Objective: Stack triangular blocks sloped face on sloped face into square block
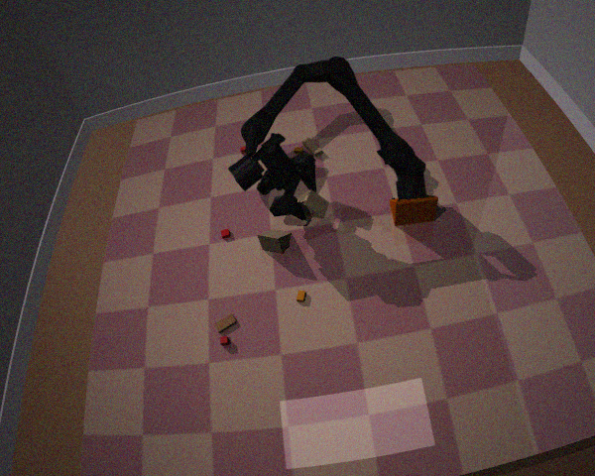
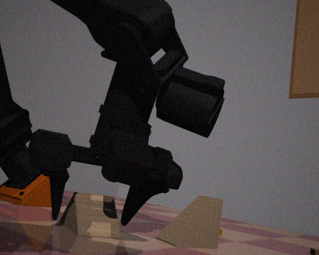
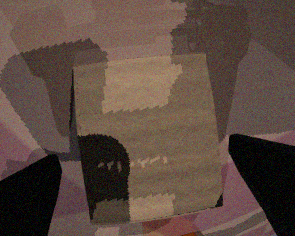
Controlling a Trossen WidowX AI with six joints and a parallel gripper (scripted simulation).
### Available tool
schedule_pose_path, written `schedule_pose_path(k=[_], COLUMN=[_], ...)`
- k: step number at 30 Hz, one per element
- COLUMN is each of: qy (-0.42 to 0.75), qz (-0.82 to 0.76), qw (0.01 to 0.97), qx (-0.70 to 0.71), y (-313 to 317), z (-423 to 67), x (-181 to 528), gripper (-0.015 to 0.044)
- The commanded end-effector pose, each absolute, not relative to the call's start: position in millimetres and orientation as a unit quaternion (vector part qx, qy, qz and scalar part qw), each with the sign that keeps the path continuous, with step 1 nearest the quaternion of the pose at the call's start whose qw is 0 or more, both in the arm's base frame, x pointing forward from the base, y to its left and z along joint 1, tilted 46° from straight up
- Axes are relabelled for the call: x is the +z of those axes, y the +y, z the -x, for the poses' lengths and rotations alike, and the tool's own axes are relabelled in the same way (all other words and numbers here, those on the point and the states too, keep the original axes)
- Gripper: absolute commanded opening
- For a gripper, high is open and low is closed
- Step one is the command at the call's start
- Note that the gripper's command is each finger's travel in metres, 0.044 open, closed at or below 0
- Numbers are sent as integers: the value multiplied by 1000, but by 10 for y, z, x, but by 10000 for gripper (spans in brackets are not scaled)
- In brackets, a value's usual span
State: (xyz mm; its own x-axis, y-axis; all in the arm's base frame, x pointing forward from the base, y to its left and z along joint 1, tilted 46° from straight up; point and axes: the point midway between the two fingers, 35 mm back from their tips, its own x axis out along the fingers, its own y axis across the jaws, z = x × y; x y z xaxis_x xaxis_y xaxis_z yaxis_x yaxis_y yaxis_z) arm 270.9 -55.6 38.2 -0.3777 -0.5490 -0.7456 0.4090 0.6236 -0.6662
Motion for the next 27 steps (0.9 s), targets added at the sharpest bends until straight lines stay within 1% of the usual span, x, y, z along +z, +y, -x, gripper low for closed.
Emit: schedule_pose_path(k=[1,3,10,18,25,26,27], qy=[710,710,709,709,707,706,705], qz=[53,53,49,49,49,49,48], qw=[555,555,556,556,561,563,566], qx=[-431,-431,-431,-431,-428,-426,-425], y=[-568,-568,-556,-556,-479,-443,-408], z=[-2701,-2701,-2708,-2708,-2726,-2732,-2738], x=[381,381,382,382,454,487,521], gripper=[440,440,256,203,19,0,0])
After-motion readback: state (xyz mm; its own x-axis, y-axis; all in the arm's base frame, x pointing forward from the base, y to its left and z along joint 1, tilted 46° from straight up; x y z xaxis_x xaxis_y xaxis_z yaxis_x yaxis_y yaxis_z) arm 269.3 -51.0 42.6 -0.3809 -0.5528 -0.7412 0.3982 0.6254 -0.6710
